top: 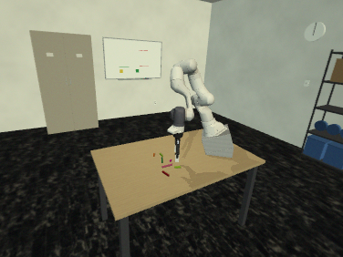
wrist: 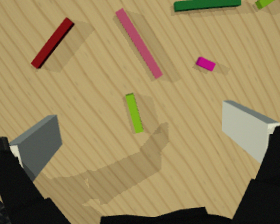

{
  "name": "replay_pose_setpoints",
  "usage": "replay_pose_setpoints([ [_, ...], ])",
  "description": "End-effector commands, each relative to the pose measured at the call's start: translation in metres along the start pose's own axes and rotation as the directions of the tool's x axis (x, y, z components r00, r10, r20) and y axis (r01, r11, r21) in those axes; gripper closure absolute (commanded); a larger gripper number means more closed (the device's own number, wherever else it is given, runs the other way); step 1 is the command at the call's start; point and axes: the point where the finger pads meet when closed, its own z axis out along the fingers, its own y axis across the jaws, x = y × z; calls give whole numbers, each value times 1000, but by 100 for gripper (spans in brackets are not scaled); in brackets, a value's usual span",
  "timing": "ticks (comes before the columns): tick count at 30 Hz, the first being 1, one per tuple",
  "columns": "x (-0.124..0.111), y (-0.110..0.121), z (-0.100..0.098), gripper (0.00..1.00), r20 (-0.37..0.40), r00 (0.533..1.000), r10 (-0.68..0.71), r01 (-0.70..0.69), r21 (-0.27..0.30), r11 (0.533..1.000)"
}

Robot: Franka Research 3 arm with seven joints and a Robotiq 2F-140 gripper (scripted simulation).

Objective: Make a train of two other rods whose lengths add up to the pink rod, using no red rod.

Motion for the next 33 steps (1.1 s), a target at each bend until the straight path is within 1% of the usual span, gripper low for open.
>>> replay_pose_setpoints([
  [1, -13, -6, 1, 0, 5, 986, -167, 167, 1, 986],
  [2, -14, -6, 1, 0, 5, 985, -175, 175, 2, 985],
  [3, -14, -6, 1, 85, 5, 985, -175, 175, 2, 985],
  [33, -14, -6, 1, 85, 5, 985, -175, 175, 2, 985],
])
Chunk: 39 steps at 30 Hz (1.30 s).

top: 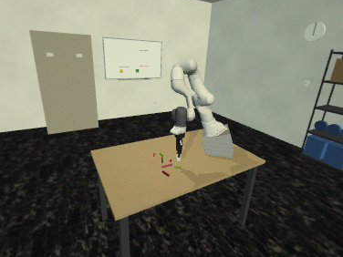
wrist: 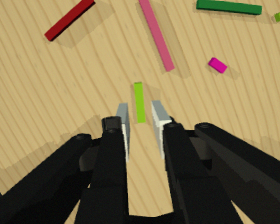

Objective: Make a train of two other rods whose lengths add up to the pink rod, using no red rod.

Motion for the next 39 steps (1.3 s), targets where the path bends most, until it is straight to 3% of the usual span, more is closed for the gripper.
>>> replay_pose_setpoints([
  [1, -1, 1, 1, 85, 4, 1000, -11, 11, -4, 1000],
  [19, -1, 1, 5, 85, 4, 1000, -11, 11, -4, 1000],
  [39, -1, 1, 29, 85, 4, 1000, -11, 11, -4, 1000],
])
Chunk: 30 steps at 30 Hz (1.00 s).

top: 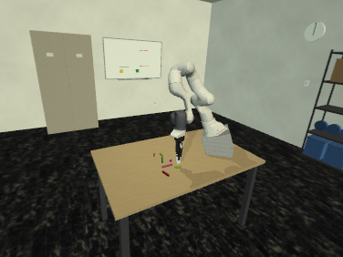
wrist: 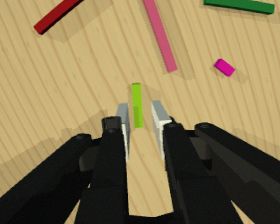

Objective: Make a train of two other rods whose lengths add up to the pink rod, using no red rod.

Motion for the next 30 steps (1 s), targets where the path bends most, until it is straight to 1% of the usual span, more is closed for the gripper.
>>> replay_pose_setpoints([
  [1, 0, -2, 6, 85, -5, 1000, 24, -24, 5, 1000],
  [9, 0, -2, 18, 85, -5, 1000, 24, -24, 5, 1000],
  [17, 0, -2, 24, 85, -5, 1000, 24, -24, 5, 1000],
  [30, 0, -2, 28, 85, -5, 1000, 24, -24, 5, 1000],
])
